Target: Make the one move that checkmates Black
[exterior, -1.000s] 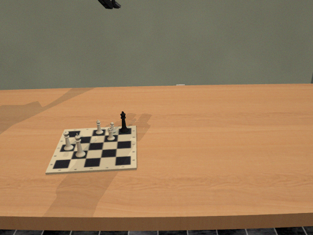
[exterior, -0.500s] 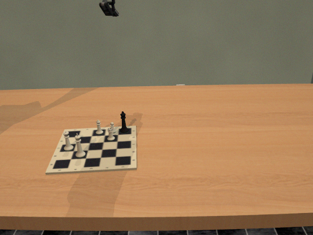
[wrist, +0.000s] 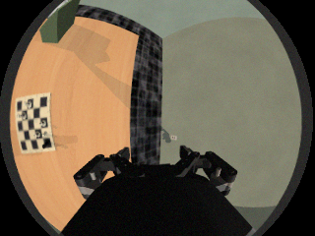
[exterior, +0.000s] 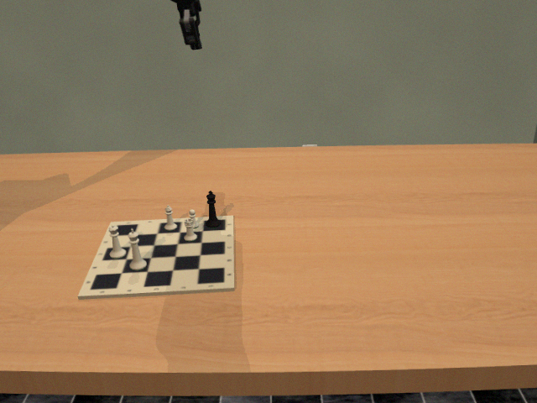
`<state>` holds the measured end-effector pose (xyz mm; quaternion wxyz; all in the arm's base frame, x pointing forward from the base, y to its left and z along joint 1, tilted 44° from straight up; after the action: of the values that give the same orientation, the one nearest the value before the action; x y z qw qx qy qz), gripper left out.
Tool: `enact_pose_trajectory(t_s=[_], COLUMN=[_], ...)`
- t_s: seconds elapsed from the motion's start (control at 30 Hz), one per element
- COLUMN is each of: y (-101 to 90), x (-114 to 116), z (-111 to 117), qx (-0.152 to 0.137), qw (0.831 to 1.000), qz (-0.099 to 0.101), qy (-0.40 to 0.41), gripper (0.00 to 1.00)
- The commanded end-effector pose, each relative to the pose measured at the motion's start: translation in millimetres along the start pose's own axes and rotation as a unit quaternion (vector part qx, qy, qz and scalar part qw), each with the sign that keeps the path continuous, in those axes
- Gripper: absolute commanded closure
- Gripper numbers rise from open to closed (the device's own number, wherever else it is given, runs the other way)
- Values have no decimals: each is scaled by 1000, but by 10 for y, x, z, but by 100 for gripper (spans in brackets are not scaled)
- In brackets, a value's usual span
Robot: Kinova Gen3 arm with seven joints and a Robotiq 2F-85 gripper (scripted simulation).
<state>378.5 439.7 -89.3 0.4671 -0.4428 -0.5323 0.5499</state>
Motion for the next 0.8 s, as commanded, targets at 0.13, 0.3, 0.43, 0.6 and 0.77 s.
enact_pose_trajectory(t_s=[0.13, 0.3, 0.43, 0.6, 0.77], y=[120, 220, 313, 390, 542], x=[-179, -337, -469, -571, -752], z=[-23, -4, 23, 51, 118], qx=[53, 101, 141, 172, 225], qw=[995, 983, 965, 948, 909], qz=[51, 98, 137, 167, 218], qy=[-61, -121, -171, -209, -274], gripper=[0, 0, 0, 0, 0])
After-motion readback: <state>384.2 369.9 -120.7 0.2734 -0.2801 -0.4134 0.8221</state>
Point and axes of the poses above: the point where the finger pads meet when closed, its own y axis out along the fingers, its own x axis across the jaws, z = x × y, the point moved 8 cm from there along -y, back along the fingers, and after that the axes turned 2 degrees about y, right-handed, at the moved point
